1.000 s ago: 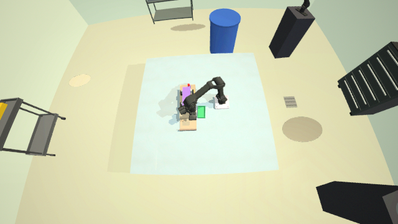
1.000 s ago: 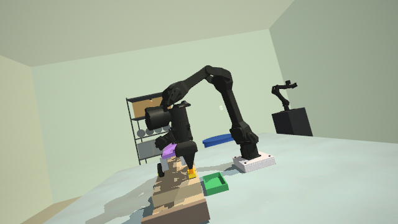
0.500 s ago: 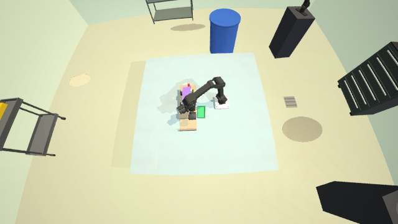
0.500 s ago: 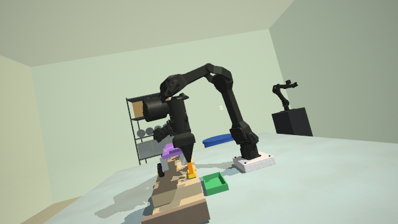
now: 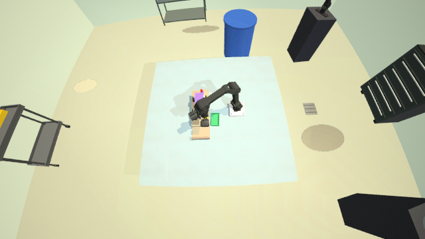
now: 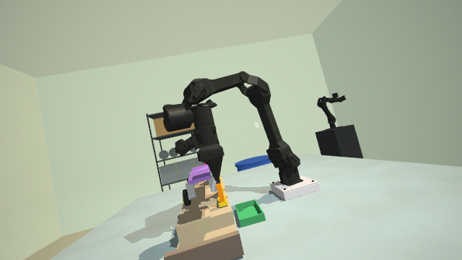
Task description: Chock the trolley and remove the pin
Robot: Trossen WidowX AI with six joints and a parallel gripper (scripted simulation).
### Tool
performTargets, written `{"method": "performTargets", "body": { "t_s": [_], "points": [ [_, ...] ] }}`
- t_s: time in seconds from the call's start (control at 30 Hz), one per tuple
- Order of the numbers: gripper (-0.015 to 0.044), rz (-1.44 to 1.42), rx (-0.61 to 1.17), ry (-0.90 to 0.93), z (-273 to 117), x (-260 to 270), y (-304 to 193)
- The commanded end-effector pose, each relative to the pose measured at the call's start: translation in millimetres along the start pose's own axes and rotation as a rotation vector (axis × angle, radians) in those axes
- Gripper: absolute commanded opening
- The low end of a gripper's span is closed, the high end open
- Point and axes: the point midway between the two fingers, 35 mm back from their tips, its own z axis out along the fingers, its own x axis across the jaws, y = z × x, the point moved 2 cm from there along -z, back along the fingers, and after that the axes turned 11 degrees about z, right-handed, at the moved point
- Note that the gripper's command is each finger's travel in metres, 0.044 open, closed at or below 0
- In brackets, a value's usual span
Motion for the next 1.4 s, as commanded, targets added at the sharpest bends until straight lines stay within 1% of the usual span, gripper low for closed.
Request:
{"method": "performTargets", "body": {
  "t_s": [0.0, 0.13, 0.57, 0.97, 1.37],
  "points": [
    [0.0190, 0.035, -0.018, 0.055, -4, -7, 13],
    [0.0190, -0.019, -0.108, 0.099, -18, -14, 28],
    [0.0190, -0.448, -0.123, -0.015, -21, -67, 56],
    [0.0190, -0.875, -0.072, -0.120, -24, -124, 73],
    [0.0190, -1.302, 0.039, -0.189, -27, -183, 80]
  ]
}}
